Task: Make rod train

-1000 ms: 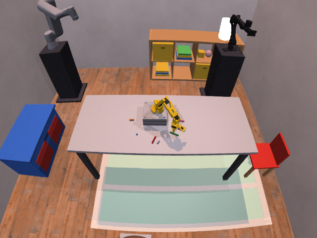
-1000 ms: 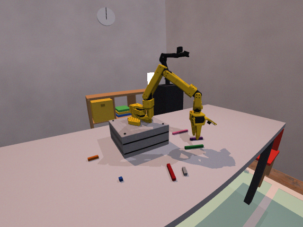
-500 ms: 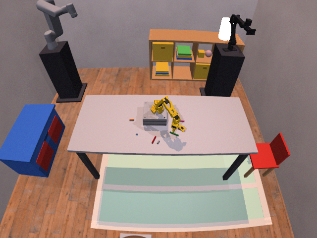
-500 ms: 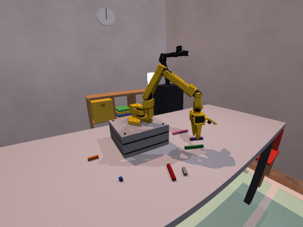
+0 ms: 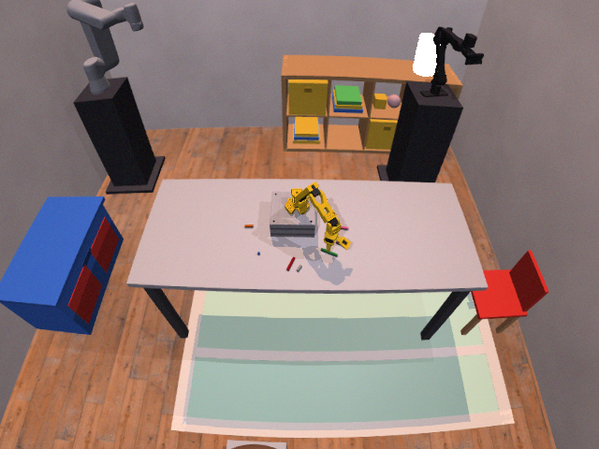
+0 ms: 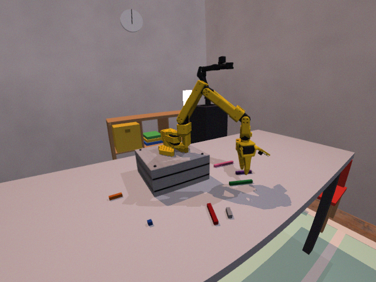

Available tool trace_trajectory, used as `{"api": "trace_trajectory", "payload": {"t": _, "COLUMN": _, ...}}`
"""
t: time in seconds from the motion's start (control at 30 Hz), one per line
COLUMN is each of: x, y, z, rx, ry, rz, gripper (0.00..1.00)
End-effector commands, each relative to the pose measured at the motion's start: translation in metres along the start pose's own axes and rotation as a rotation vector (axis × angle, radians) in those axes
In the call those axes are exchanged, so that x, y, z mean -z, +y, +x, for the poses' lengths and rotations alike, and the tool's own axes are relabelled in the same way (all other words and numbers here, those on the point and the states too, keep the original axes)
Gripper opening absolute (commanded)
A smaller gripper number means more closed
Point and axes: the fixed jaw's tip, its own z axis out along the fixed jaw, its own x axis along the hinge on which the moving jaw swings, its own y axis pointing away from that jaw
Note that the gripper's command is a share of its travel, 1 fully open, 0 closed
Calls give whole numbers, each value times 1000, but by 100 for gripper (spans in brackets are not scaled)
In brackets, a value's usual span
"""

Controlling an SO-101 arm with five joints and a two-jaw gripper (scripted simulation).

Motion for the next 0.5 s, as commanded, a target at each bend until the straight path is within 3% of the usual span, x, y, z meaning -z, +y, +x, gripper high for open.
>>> {"api": "trace_trajectory", "payload": {"t": 0.0, "x": -7, "y": 2, "z": 1, "rx": 1, "ry": 7, "rz": -4, "gripper": 19}}
{"api": "trace_trajectory", "payload": {"t": 0.47, "x": -32, "y": 2, "z": 2, "rx": 1, "ry": 7, "rz": -4, "gripper": 19}}
